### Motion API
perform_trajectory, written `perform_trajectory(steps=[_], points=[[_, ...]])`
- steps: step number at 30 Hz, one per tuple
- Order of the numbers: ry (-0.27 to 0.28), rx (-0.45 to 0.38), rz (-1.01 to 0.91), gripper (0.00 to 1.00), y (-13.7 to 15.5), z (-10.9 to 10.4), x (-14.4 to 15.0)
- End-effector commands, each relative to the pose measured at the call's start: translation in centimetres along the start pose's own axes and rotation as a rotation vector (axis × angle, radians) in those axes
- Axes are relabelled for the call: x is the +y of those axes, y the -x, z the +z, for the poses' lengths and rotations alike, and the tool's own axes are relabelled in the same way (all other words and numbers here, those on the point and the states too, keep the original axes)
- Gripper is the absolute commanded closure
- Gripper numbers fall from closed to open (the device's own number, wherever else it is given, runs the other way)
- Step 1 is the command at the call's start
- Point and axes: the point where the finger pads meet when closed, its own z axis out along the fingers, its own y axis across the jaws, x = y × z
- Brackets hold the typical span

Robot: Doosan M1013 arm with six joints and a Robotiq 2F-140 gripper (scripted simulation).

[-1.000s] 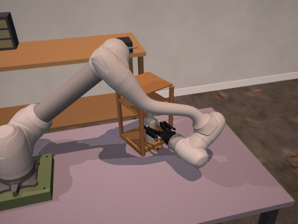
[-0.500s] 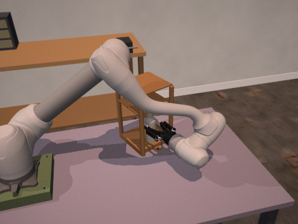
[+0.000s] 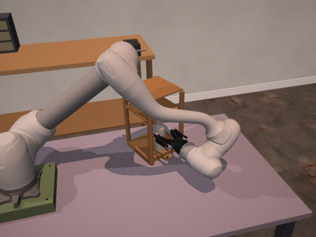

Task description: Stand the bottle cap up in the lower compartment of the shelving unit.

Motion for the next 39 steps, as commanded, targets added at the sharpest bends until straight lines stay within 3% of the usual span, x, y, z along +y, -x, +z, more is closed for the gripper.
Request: perform_trajectory(steps=[1,39], points=[[0.0,0.0,0.0,0.51,0.0,-0.2,0.0],[0.0,0.0,0.0,0.51,0.0,-3.5,0.0]])
